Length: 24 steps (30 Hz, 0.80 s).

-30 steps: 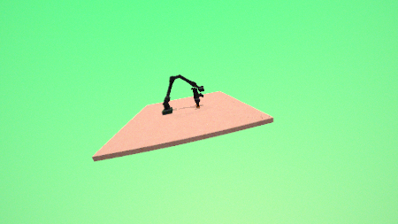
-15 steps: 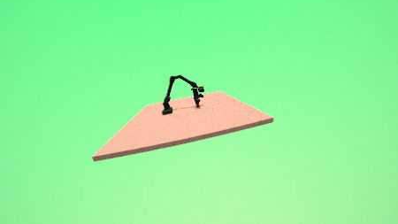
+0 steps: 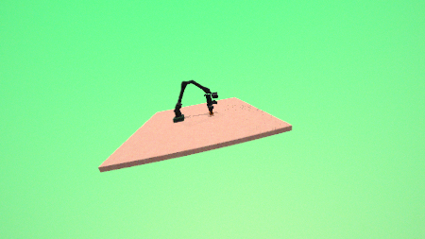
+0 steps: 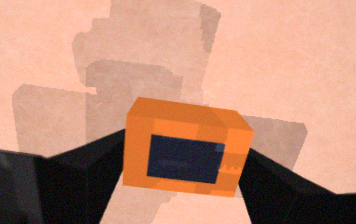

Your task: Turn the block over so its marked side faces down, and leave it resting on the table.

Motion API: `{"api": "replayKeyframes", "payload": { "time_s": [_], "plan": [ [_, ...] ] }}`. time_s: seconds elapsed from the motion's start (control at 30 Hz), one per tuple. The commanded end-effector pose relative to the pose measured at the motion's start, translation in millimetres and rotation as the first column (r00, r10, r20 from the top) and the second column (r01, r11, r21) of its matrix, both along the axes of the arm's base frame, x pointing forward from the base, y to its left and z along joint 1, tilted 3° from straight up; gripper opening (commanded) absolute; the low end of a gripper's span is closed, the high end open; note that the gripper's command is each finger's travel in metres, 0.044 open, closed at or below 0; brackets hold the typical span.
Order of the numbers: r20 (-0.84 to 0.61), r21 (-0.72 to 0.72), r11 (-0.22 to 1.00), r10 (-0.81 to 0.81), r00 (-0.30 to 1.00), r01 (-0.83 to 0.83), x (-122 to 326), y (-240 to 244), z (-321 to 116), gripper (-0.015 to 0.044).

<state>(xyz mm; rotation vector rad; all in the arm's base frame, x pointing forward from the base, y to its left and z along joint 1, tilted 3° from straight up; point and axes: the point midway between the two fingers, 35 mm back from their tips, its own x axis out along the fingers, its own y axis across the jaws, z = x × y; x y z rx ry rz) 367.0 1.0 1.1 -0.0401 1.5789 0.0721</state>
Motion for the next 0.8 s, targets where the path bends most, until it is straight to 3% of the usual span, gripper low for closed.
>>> {"api": "replayKeyframes", "payload": {
  "time_s": [0.0, 0.13, 0.33, 0.77],
  "plan": [
    [0.003, -0.003, 1.0, 0.003, 1.0, -0.003, 0.9, -0.5, 4.8, 0.009],
    [0.003, -0.003, 1.0, 0.003, 1.0, -0.003, 1.0, -0.9, 28.8, 0.0],
    [0.013, -0.003, 1.0, 0.003, 1.0, -0.003, 1.1, -0.9, 29.5, 0.0],
    [0.202, 0.011, 1.0, 0.0, 0.979, -0.002, 2.9, -0.8, 21.5, 0.0]
  ]
}}
